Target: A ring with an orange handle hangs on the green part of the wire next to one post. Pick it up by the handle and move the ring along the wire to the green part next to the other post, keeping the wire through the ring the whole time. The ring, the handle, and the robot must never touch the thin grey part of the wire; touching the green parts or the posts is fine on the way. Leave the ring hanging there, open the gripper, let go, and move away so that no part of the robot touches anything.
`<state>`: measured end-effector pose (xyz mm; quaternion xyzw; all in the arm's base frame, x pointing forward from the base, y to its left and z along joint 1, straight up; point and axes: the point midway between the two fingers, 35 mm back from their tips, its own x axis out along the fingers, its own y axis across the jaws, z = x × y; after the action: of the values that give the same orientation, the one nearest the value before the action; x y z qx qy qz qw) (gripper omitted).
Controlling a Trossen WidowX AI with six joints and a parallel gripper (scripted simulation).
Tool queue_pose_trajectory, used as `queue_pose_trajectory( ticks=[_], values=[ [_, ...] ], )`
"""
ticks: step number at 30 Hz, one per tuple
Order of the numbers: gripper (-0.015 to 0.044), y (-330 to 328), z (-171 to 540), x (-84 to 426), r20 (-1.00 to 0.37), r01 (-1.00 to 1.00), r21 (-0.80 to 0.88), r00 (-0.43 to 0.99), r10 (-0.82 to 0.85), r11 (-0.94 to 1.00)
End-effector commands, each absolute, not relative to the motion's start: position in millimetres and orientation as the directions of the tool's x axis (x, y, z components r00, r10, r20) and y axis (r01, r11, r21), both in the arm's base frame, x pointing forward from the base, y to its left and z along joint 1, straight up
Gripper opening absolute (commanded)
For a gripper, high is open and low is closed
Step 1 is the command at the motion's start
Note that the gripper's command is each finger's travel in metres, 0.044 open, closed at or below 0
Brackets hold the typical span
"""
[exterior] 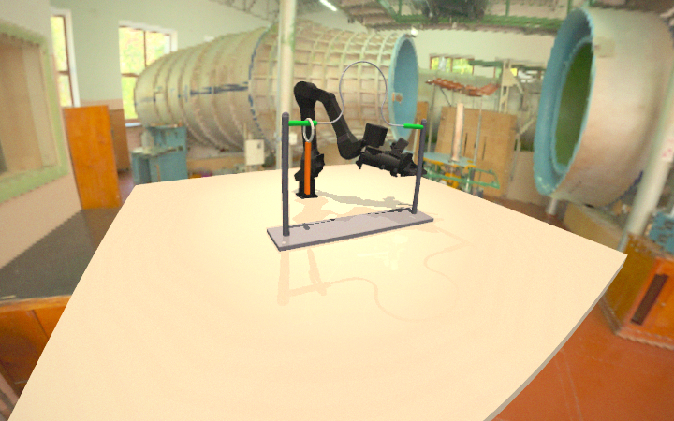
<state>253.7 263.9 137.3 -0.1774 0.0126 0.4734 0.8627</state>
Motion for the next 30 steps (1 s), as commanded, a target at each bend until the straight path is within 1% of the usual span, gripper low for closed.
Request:
queue_pose_trajectory(
  ticks=[1, 13, 21, 30],
  values=[
    [0.016, 246.3, 121.2, 259.2, -0.243, -0.837, -0.273, 0.538, 0.808, 0.475],
    [0.016, 189.4, 89.3, 272.1, -0.338, -0.861, -0.158, 0.507, 0.793, 0.483],
    [0.016, 128.9, 88.2, 288.7, -0.325, -0.781, -0.133, 0.615, 0.718, 0.609],
    [0.016, 62.8, 87.6, 291.6, -0.302, -0.666, -0.101, 0.729, 0.615, 0.739]
  ],
)
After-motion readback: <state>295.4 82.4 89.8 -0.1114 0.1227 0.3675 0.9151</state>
